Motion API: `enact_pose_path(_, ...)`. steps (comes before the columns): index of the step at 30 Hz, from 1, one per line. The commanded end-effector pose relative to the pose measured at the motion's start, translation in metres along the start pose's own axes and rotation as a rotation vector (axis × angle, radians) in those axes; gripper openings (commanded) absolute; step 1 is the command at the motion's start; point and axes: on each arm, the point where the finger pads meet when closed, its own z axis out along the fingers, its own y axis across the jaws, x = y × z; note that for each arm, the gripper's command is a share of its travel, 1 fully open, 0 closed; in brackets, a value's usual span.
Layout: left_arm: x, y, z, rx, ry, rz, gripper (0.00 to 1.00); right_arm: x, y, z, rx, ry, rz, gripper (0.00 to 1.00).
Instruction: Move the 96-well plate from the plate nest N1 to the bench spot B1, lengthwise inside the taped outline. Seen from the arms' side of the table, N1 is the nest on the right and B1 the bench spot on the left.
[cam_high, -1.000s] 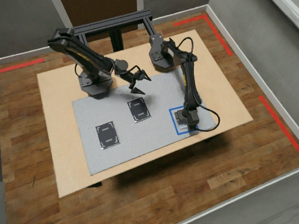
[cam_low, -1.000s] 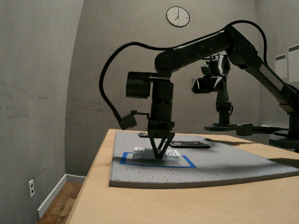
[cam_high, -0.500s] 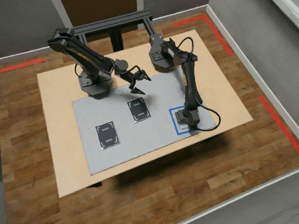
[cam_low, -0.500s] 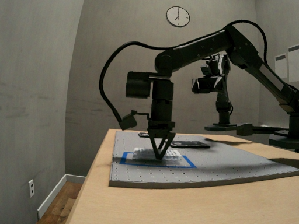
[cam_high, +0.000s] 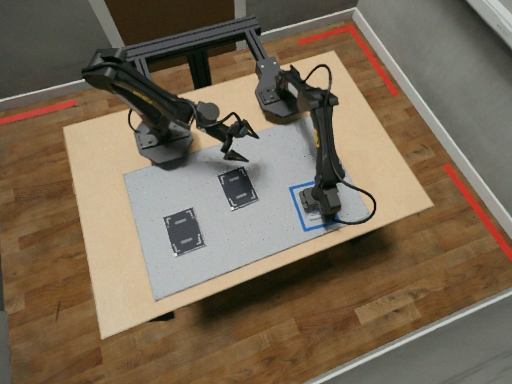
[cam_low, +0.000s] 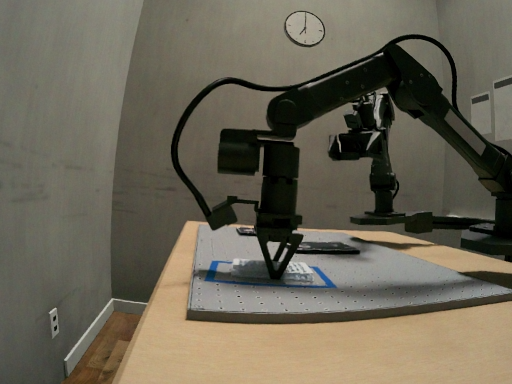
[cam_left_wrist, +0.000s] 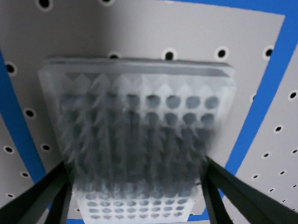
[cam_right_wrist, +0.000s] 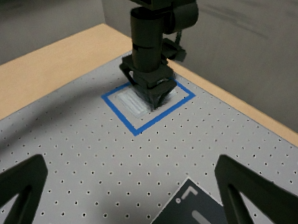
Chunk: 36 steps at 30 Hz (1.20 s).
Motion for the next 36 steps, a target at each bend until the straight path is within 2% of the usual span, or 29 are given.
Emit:
enact_pose_path(1, -0.009, 0.002, -0.009, 0.01, -0.048, -0.007, 0.82, 0.0, 0.002, 0.0, -0.004, -0.002, 0.0, 1.0)
enact_pose_path(13, -0.009, 0.001, -0.009, 0.01, -0.057, -0.007, 0.82, 0.0, 0.002, 0.0, -0.004, -0.002, 0.0, 1.0)
enact_pose_path(14, -0.009, 0.001, -0.009, 0.01, -0.057, -0.007, 0.93, 0.0, 0.002, 0.0, -0.004, -0.002, 0.0, 1.0)
enact_pose_path(15, -0.009, 0.001, -0.009, 0.01, -0.057, -0.007, 1.0, 0.0, 0.002, 0.0, -0.004, -0.002, 0.0, 1.0)
enact_pose_path(27, -0.022, -0.001, -0.035, 0.013, -0.119, 0.005, 1.0, 0.0, 0.002, 0.0, -0.004, -0.002, 0.0, 1.0)
enact_pose_path(36, -0.016, -0.002, -0.051, 0.008, -0.1, 0.004, 1.0, 0.0, 0.002, 0.0, -0.004, -0.002, 0.0, 1.0)
